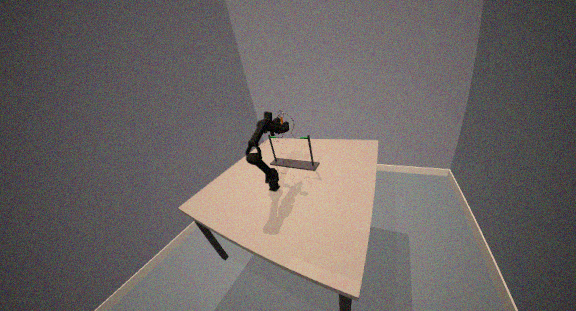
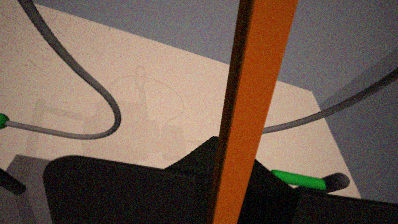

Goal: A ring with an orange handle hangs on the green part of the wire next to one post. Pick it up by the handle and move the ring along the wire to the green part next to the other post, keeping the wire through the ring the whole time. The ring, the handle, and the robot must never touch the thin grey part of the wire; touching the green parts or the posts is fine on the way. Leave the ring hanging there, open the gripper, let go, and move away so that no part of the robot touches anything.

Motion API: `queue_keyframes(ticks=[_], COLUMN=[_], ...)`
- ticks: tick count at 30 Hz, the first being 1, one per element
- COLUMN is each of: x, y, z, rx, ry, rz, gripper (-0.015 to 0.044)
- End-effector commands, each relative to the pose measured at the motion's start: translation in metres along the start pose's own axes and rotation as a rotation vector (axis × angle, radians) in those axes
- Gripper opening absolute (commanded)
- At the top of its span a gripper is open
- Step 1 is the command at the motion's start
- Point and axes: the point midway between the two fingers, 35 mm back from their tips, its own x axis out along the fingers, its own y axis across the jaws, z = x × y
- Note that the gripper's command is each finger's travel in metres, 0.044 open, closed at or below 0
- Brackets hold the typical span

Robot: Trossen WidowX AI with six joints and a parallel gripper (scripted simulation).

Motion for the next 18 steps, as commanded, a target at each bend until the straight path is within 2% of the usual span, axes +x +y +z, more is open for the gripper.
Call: queue_keyframes(ticks=[1,18], x=[-0.0005,-0.0003], y=[-0.0033,-0.0123], z=[0.0006,0.002], rx=[-0.044,-0.223], ry=[-0.01,-0.038], rz=[-0.034,-0.15], gripper=[-0.015,-0.015])
